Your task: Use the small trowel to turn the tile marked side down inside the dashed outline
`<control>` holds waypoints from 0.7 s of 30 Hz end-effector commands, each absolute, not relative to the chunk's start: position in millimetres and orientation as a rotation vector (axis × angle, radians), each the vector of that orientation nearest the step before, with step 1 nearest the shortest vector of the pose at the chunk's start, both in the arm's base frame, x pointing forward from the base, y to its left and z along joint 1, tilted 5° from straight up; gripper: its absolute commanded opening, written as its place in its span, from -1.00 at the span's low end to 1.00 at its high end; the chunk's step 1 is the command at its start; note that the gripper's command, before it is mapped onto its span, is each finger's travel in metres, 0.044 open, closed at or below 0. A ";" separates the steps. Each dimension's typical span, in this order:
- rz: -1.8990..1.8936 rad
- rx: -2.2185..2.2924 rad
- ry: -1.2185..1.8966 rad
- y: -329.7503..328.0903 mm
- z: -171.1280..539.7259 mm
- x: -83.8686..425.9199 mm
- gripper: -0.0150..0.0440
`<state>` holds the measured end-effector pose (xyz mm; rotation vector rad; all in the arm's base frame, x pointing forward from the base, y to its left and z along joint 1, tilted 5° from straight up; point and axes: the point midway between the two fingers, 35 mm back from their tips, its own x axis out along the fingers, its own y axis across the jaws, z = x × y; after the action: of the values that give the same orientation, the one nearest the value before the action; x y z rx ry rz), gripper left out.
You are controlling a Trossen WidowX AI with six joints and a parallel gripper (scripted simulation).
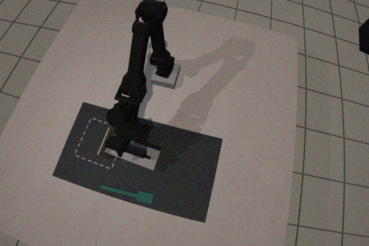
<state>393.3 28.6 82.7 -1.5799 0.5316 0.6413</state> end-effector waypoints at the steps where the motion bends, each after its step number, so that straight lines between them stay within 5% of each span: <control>1: 0.638 -1.585 0.514 25.4 85.1 395.0 -0.49; 21: 0.640 -1.579 0.512 86.7 111.6 389.6 -0.49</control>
<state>388.0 77.7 98.3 -1.5838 0.5287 0.6653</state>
